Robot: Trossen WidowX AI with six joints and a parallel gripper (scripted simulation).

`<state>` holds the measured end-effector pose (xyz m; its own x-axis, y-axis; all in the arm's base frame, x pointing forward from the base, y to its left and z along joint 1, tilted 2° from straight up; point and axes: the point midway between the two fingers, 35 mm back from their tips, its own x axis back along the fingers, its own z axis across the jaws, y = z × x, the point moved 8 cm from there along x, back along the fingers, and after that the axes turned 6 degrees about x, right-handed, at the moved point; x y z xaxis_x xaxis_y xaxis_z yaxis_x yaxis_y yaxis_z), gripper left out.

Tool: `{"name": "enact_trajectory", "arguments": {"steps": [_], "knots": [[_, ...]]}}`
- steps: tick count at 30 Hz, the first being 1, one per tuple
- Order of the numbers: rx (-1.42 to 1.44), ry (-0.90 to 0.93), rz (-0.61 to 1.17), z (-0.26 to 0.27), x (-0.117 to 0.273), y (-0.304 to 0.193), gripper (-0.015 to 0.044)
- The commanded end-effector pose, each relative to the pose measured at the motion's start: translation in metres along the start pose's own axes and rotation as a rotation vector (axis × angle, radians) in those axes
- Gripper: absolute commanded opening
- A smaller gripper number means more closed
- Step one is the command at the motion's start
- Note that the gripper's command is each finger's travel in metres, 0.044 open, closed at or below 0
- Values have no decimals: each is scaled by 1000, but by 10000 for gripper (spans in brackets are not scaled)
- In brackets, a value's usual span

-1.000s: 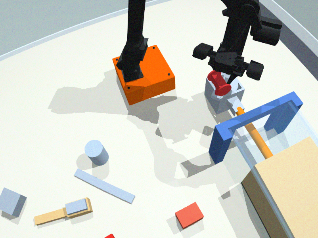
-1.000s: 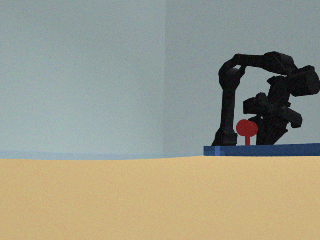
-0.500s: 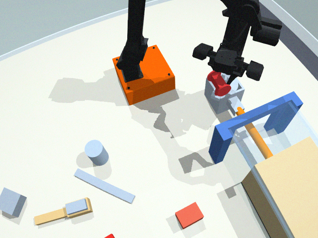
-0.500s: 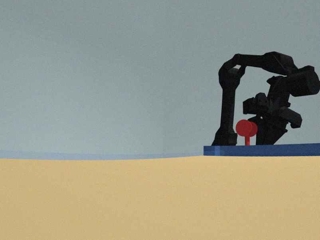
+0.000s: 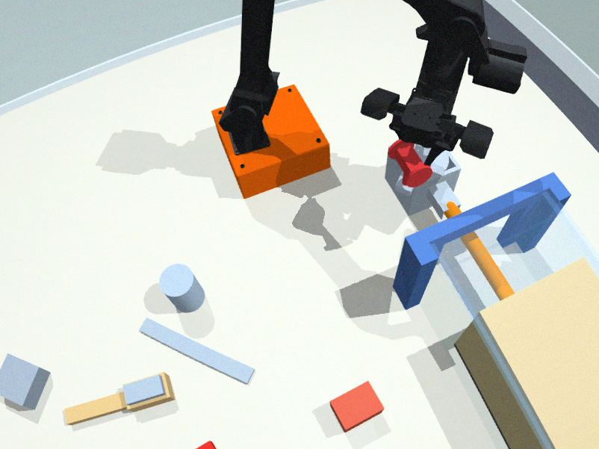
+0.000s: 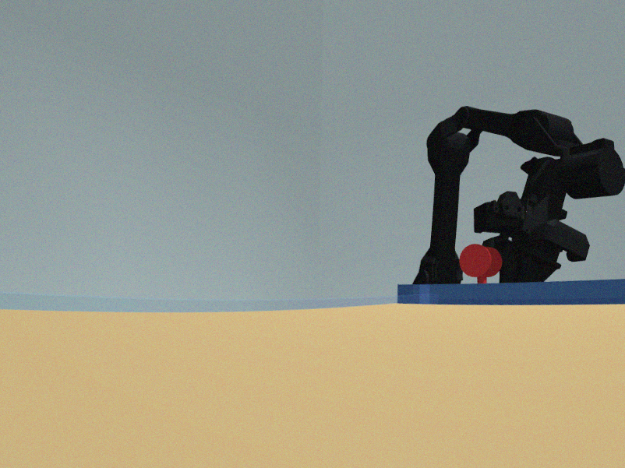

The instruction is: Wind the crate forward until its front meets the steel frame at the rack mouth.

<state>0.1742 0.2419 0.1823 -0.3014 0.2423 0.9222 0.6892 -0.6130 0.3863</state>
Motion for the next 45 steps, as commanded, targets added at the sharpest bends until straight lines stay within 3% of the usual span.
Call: {"name": "enact_trajectory", "arguments": {"steps": [1, 45], "knots": [[-2, 3, -6, 1, -4, -2, 0], [1, 0, 0, 1, -11, -5, 0]]}}
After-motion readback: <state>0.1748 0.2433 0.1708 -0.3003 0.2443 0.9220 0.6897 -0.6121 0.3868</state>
